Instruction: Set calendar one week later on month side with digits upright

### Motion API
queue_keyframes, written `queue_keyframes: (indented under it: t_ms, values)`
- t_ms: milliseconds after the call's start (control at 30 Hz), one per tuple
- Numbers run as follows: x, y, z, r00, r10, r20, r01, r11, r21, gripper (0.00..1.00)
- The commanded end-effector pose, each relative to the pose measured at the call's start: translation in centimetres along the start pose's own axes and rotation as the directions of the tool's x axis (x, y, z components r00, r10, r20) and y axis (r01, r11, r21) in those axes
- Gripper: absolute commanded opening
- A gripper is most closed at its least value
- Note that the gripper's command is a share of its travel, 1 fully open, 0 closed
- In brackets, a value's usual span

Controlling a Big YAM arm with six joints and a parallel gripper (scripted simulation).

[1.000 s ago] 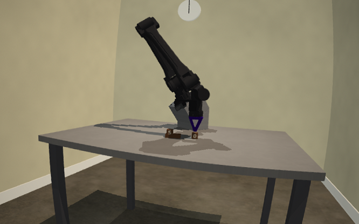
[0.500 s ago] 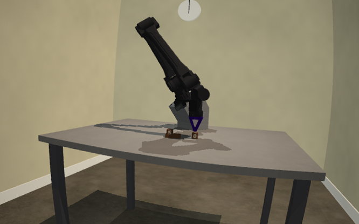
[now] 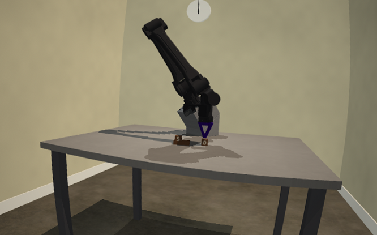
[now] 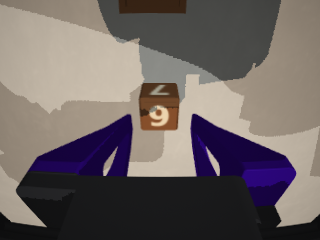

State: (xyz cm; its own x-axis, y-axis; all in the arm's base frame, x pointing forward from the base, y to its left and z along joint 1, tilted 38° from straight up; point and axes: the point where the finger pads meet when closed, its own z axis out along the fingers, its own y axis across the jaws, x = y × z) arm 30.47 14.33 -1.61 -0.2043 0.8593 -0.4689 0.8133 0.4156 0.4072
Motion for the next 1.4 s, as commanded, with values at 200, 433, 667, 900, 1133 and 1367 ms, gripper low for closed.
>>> queue_keyframes:
  t_ms: [200, 433, 667, 900, 1133, 1367]
  values:
    - [0.06, 0.76, -0.20, 1.000, 0.001, -0.003, -0.001, 1.000, -0.011, 0.46]
    - [0.06, 0.76, -0.20, 1.000, 0.001, -0.003, -0.001, 1.000, -0.011, 0.46]
    - [0.06, 0.76, -0.20, 1.000, 0.001, -0.003, -0.001, 1.000, -0.011, 0.46]
    - [0.07, 0.85, -0.20, 1.000, 0.001, -0.003, -0.002, 1.000, -0.011, 0.46]
    - [0.13, 1.23, -0.15, 1.000, 0.001, -0.002, -0.001, 1.000, -0.010, 0.46]
    - [0.13, 1.24, -0.12, 1.000, 0.001, -0.002, -0.001, 1.000, -0.009, 0.46]
